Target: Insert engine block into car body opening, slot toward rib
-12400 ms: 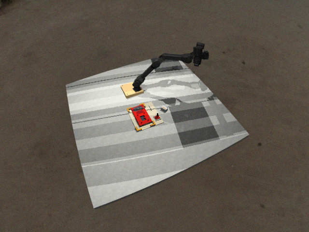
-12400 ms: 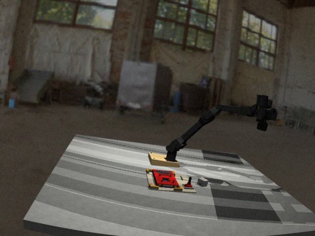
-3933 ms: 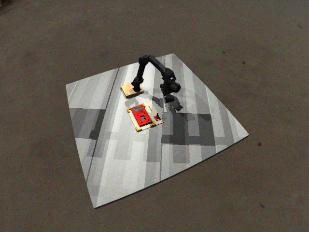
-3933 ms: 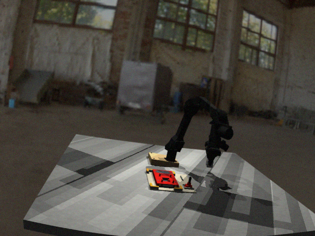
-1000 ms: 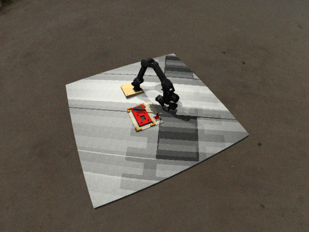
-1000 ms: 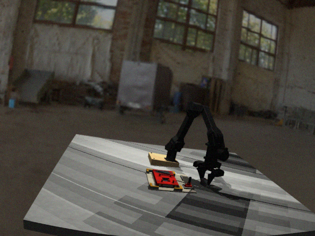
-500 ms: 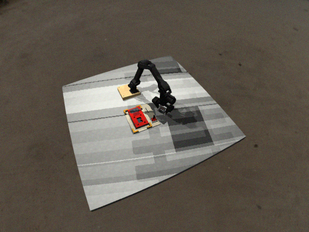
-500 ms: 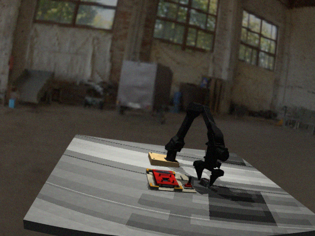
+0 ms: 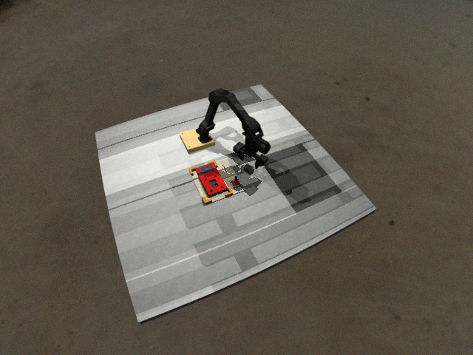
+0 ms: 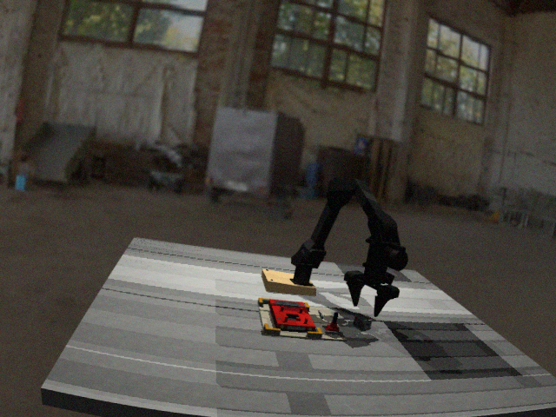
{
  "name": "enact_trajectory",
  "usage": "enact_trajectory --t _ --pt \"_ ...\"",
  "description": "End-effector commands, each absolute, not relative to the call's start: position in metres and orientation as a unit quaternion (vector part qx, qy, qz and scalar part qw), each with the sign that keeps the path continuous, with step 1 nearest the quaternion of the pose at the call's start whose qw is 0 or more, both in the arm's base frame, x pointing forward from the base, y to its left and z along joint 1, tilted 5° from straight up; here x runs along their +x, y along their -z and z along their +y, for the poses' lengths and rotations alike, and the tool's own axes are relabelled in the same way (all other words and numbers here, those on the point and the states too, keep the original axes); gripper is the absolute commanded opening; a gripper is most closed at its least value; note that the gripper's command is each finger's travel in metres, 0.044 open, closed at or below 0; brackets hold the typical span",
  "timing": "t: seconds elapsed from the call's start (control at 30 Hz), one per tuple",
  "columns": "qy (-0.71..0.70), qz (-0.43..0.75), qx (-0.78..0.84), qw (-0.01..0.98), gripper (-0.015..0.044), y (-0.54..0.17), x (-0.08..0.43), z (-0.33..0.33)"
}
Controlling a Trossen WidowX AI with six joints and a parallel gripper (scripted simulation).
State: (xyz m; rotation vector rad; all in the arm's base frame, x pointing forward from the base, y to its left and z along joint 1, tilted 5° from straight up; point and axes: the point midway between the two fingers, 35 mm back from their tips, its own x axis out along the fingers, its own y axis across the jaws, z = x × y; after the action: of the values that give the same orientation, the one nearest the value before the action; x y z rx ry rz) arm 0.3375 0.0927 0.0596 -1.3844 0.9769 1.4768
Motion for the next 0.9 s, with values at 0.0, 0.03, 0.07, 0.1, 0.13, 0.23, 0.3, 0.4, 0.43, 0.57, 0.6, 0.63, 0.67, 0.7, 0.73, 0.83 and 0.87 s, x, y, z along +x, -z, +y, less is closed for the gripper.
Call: enact_trajectory --t 0.0,0.03,0.07,0.1,0.13,0.23,0.3,0.4,0.43,0.57,0.6,0.63,0.67,0.7,0.73,0.83,0.87 --pt "-0.593 0.392 -0.555 0.432 0.044 -0.0587 0.3372 0.0927" --pt "-0.593 0.392 -0.555 0.432 0.044 -0.0587 0.3372 0.0927" --pt "-0.593 0.392 -0.555 0.432 0.044 -0.0587 0.3372 0.0927" --pt "-0.593 0.392 -0.555 0.432 0.044 -0.0587 0.3372 0.0927" --pt "-0.593 0.392 -0.555 0.432 0.044 -0.0587 0.3372 0.0927" --pt "-0.593 0.392 -0.555 0.432 0.044 -0.0587 0.3372 0.0927" --pt "-0.588 0.399 -0.55 0.438 0.044 -0.0588 0.3372 0.0927" --pt "-0.568 0.428 -0.528 0.465 0.044 -0.0592 0.3372 0.0927" --pt "-0.56 0.438 -0.52 0.474 0.044 -0.0593 0.3373 0.0927" --pt "-0.528 0.476 -0.485 0.509 0.044 -0.0599 0.3373 0.0926" --pt "-0.52 0.485 -0.476 0.517 0.044 -0.0601 0.3373 0.0926" --pt "-0.512 0.494 -0.467 0.525 0.044 -0.0602 0.3373 0.0926" --pt "-0.503 0.503 -0.458 0.533 0.044 -0.0603 0.3373 0.0926" --pt "-0.494 0.512 -0.449 0.541 0.044 -0.0605 0.3373 0.0926" --pt "-0.485 0.52 -0.439 0.549 0.044 -0.0606 0.3373 0.0926" --pt "-0.457 0.545 -0.41 0.571 0.044 -0.061 0.3373 0.0926" --pt "-0.448 0.553 -0.4 0.578 0.044 -0.0612 0.3373 0.0926"
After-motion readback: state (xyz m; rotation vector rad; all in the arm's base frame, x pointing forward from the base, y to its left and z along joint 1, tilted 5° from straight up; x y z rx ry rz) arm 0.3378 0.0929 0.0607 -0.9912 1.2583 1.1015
